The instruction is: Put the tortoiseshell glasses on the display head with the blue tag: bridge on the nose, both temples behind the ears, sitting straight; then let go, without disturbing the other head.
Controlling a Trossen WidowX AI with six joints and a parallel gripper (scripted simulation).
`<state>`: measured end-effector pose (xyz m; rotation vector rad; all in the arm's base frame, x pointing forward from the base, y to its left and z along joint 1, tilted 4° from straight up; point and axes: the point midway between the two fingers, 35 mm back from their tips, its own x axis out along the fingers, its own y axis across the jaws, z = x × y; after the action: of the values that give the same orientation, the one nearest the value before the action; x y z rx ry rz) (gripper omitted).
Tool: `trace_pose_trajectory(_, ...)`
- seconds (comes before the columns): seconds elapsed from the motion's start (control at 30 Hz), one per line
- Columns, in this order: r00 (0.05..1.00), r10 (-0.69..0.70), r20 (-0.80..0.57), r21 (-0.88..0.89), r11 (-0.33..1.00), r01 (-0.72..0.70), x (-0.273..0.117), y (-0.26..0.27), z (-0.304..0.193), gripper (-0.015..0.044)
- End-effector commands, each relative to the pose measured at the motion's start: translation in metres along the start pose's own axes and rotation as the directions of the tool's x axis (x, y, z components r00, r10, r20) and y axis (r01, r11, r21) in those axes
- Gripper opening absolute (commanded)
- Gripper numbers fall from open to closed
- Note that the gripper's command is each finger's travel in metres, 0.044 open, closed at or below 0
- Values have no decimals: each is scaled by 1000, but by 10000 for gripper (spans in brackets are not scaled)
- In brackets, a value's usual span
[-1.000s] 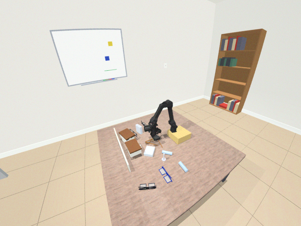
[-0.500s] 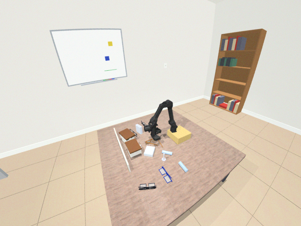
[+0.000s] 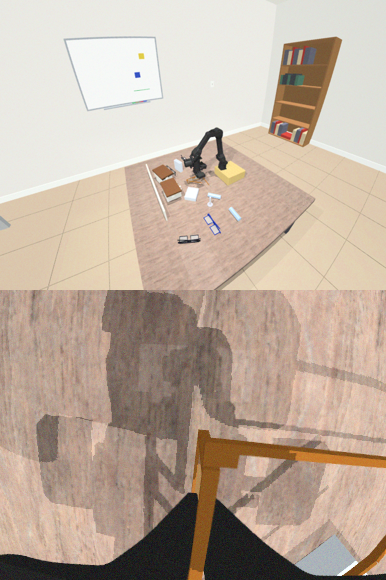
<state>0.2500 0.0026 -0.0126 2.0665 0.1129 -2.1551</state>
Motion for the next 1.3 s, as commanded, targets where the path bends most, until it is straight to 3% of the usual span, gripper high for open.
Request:
trace_pose_trajectory(0.0, 1000, 3, -16, 6, 1000, -3, -29, 0, -4, 0)
trace_pose_trajectory(0.27, 1000, 4, -16, 6, 1000, -4, -75, 0, -5, 0)
trace_pose_trajectory(0.53, 1000, 4, -16, -42, 999, -5, -79, -2, -7, 0)
trace_pose_trajectory(0.9, 1000, 1, -19, -467, 884, -10, -81, -24, -17, 0)
trace_pose_trajectory(1.27, 1000, -2, -21, -815, 579, -16, -83, -48, -25, 0)
